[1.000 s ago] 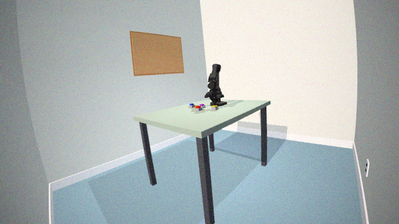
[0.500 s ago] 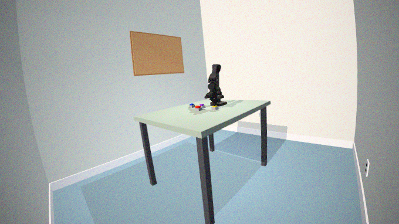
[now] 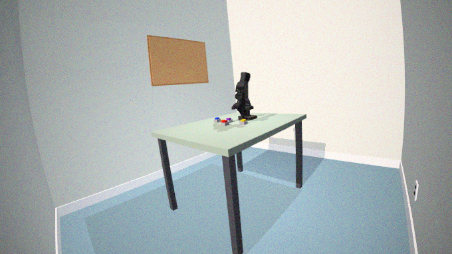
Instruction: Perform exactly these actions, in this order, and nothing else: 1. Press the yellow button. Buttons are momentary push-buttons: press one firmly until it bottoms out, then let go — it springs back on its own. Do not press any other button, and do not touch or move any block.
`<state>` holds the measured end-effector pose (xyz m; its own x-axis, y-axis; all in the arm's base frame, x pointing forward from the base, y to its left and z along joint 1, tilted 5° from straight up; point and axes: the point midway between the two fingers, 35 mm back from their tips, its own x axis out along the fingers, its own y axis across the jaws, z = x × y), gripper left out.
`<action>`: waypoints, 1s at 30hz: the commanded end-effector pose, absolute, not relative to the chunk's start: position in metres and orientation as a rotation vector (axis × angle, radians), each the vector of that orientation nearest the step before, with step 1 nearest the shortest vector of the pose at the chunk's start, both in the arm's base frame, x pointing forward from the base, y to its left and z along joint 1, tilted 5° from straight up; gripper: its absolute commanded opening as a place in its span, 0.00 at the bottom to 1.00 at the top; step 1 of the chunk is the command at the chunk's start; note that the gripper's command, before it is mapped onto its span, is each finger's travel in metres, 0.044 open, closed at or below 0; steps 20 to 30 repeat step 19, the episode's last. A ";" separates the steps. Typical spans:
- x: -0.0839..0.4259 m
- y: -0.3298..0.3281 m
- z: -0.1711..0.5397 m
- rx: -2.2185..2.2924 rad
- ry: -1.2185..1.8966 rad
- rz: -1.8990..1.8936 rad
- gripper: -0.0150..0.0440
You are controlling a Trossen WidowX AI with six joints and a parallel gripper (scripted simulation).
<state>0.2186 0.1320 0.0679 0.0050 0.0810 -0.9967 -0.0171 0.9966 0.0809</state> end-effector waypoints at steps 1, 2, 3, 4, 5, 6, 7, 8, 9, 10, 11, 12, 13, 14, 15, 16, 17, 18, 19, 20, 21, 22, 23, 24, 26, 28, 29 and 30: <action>0.220 0.133 0.082 0.058 1.549 0.091 0.29; 0.220 0.133 0.082 0.058 1.549 0.091 0.29; 0.220 0.133 0.082 0.058 1.549 0.091 0.29; 0.221 0.134 0.084 0.058 1.549 0.091 0.33; 0.223 0.138 0.087 0.058 1.548 0.092 0.38; 0.225 0.143 0.094 0.058 1.548 0.093 0.42; 0.228 0.150 0.102 0.057 1.547 0.094 0.47; 0.231 0.158 0.110 0.057 1.546 0.096 0.51; 0.233 0.165 0.118 0.057 1.545 0.097 0.56; 0.235 0.172 0.125 0.058 1.546 0.097 0.60; 0.236 0.178 0.133 0.060 1.546 0.097 0.64; 0.237 0.185 0.141 0.061 1.546 0.097 0.69; 0.238 0.190 0.147 0.062 1.547 0.096 0.73; 0.238 0.194 0.151 0.063 1.547 0.096 0.78; 0.238 0.195 0.152 0.063 1.547 0.096 0.82; 0.238 0.195 0.152 0.063 1.547 0.096 0.87; 0.238 0.195 0.152 0.063 1.547 0.096 0.91; 0.238 0.195 0.152 0.063 1.547 0.096 0.93; 0.238 0.195 0.152 0.063 1.547 0.096 0.93; 0.238 0.195 0.152 0.063 1.547 0.096 0.93; 0.238 0.195 0.152 0.063 1.547 0.096 0.93; 0.238 0.195 0.152 0.063 1.547 0.096 0.93; 0.238 0.195 0.152 0.063 1.547 0.096 0.93; 0.238 0.195 0.152 0.063 1.547 0.096 0.93; 0.238 0.195 0.152 0.063 1.547 0.096 0.93; 0.238 0.195 0.152 0.063 1.547 0.096 0.93; 0.238 0.195 0.152 0.063 1.547 0.096 0.93; 0.238 0.195 0.152 0.063 1.547 0.096 0.93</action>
